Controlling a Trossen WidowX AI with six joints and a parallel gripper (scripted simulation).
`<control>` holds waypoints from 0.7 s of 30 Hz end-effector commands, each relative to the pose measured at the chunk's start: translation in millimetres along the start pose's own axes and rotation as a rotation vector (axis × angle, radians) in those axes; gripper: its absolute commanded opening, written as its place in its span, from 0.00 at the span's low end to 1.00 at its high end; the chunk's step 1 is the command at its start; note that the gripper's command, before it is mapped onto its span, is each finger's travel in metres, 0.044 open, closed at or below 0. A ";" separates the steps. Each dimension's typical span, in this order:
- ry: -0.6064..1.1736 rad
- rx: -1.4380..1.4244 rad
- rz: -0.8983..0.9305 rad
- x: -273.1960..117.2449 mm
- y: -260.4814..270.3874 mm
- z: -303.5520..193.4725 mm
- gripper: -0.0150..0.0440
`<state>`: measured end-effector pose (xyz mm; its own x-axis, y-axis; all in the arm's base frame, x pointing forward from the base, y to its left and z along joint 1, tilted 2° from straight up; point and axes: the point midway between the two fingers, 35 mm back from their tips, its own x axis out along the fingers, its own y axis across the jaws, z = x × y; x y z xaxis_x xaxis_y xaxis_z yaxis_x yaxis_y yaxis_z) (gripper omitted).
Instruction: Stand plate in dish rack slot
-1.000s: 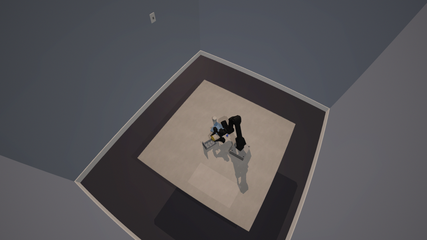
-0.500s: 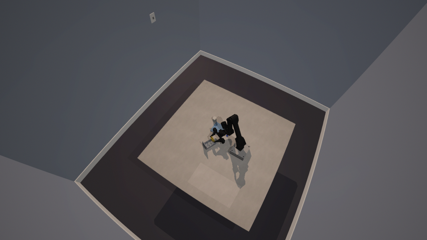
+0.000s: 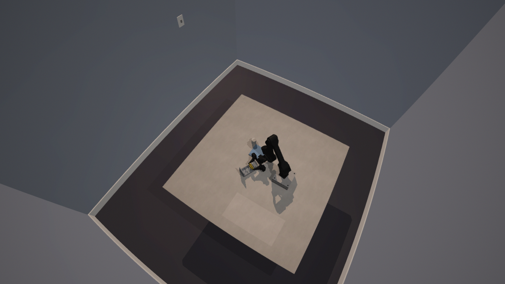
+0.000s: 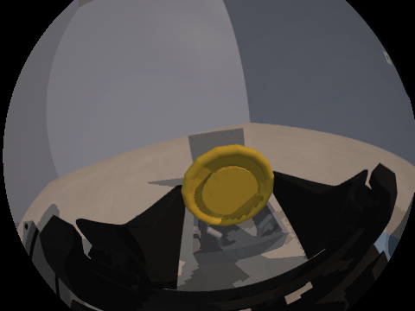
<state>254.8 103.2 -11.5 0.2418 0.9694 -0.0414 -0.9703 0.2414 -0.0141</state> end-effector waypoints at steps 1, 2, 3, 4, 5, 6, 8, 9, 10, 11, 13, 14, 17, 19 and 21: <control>0.000 -0.013 -0.001 0.2 -2.3 -3.0 0.25; 0.000 -0.004 0.000 0.1 -0.7 -0.8 0.25; 0.000 0.000 0.000 0.0 0.0 0.0 0.25; 0.000 0.000 0.000 0.0 0.0 0.0 0.25; 0.000 0.000 0.000 0.0 0.0 0.0 0.25; 0.000 0.000 0.000 0.0 0.0 0.0 0.25; 0.000 0.000 0.000 0.0 0.0 0.0 0.25; 0.000 0.000 0.000 0.0 0.0 0.0 0.25; 0.000 0.000 0.000 0.0 0.0 0.0 0.25; 0.000 0.000 0.000 0.0 0.0 0.0 0.25; 0.000 -0.002 0.000 0.0 -0.3 0.0 0.30; 0.000 -0.005 0.000 0.0 -0.7 0.0 0.34; 0.000 -0.005 0.000 0.0 -0.7 0.0 0.48; 0.000 -0.005 0.000 0.0 -0.7 0.0 0.57; 0.000 -0.005 0.000 0.0 -0.7 0.0 0.65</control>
<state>255.5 103.0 -11.5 0.2421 0.9694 -0.0412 -0.9702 0.2415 -0.0187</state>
